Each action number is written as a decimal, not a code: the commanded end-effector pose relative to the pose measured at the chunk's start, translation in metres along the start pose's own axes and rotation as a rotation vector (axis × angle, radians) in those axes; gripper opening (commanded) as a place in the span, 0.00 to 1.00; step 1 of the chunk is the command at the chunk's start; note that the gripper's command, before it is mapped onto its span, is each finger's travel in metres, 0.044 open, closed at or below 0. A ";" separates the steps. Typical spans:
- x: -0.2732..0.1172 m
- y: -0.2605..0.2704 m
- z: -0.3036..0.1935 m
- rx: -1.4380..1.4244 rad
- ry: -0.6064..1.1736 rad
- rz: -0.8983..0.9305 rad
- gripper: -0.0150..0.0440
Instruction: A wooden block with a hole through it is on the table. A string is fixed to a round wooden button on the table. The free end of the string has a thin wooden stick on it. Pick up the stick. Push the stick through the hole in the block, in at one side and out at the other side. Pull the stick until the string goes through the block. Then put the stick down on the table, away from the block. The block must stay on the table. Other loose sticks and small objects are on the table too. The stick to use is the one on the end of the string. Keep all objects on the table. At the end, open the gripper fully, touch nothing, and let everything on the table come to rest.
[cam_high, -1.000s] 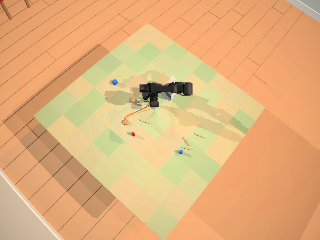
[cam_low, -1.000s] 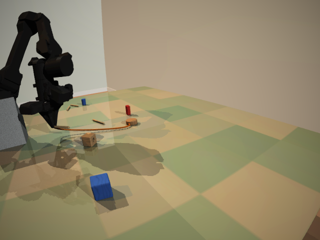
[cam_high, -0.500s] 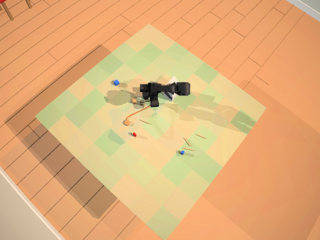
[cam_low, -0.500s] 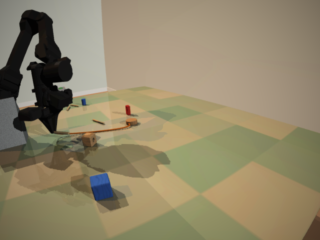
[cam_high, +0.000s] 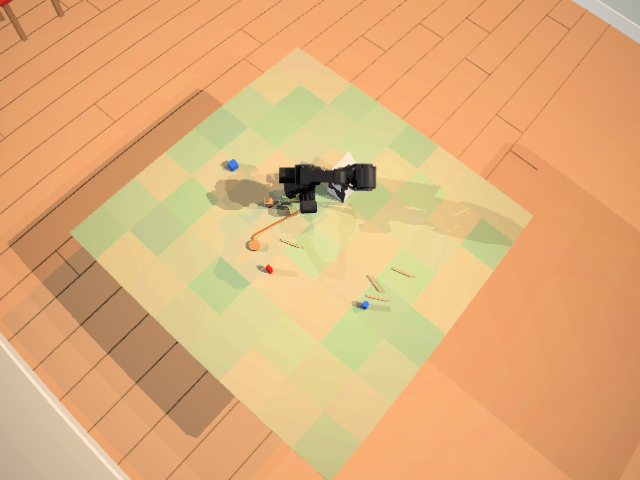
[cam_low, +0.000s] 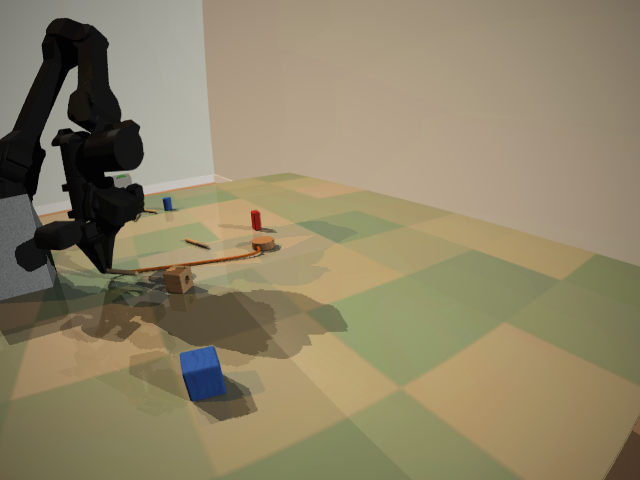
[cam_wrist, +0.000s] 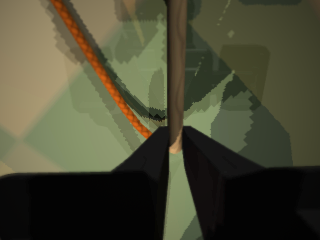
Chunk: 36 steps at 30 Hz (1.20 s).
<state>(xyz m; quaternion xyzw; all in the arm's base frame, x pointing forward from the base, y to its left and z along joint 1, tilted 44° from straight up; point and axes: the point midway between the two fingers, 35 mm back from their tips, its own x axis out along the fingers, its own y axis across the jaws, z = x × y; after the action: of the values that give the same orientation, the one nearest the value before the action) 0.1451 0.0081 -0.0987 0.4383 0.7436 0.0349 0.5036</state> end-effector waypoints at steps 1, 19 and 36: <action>0.002 -0.002 -0.002 0.000 0.007 -0.006 0.25; 0.000 -0.001 0.018 -0.001 0.005 -0.006 0.25; 0.000 -0.001 0.040 -0.002 0.004 -0.006 0.25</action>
<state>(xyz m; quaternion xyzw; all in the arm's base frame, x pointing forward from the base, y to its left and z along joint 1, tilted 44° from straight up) 0.1717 -0.0062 -0.1155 0.4346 0.7445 0.0364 0.5055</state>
